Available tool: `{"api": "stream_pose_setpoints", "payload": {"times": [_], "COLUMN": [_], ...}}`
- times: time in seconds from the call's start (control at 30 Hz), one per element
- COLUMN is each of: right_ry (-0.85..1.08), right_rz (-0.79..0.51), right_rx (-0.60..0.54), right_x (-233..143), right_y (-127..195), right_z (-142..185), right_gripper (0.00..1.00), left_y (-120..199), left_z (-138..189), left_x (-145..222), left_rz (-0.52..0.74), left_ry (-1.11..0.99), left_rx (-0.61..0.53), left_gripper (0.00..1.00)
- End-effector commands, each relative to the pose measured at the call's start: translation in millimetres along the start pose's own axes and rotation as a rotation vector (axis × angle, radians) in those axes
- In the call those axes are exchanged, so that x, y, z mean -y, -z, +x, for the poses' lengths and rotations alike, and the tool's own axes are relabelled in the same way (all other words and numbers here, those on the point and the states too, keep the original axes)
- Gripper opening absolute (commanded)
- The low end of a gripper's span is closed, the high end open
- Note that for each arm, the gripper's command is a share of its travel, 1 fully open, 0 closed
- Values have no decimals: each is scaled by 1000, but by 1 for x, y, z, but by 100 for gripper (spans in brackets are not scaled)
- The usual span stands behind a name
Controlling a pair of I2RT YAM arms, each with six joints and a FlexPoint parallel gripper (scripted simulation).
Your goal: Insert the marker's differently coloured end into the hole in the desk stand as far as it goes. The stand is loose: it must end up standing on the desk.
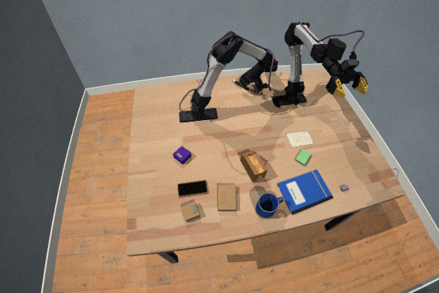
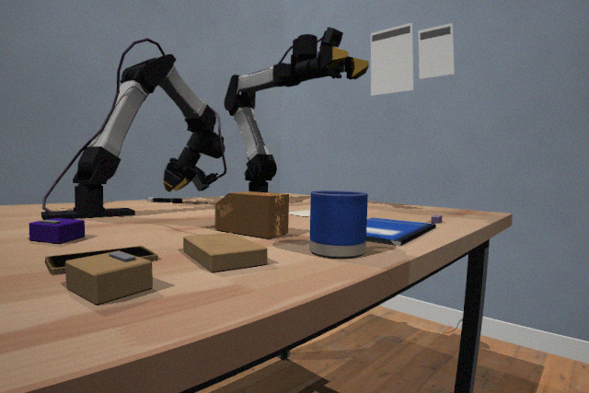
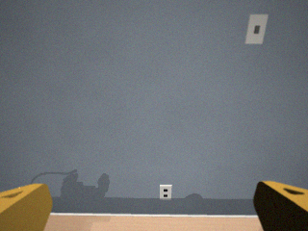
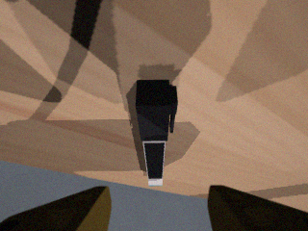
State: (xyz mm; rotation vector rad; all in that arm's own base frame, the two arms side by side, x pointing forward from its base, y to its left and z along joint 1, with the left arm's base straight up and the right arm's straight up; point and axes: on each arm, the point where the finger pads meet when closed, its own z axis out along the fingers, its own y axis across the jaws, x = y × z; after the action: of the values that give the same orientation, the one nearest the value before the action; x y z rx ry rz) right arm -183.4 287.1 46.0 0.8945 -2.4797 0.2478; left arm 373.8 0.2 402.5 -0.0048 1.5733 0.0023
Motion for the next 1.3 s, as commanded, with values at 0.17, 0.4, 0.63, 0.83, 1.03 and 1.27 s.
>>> {"api": "stream_pose_setpoints", "payload": {"times": [0.17,0.4,0.63,0.83,1.03,1.27], "right_ry": [-5,-2,-5,13,20,16], "right_rz": [-24,-17,-17,-40,-36,-31], "right_rx": [-4,4,-6,12,14,12], "right_x": [-7,-6,-7,-15,-12,-11], "right_y": [-17,-19,-40,-33,-34,-35], "right_z": [-2,-1,-2,-1,-1,0], "right_gripper": [50,50,50,50,50,0], "left_y": [5,5,5,5,5,5], "left_z": [-28,-28,-28,-28,-28,-28], "left_x": [-1,-1,-1,-1,-1,-1], "left_rz": [2,2,2,2,2,2], "left_ry": [-6,-6,-6,-6,-6,-6], "left_rx": [72,72,72,72,72,72], "left_gripper": [100,100,100,100,100,100]}}
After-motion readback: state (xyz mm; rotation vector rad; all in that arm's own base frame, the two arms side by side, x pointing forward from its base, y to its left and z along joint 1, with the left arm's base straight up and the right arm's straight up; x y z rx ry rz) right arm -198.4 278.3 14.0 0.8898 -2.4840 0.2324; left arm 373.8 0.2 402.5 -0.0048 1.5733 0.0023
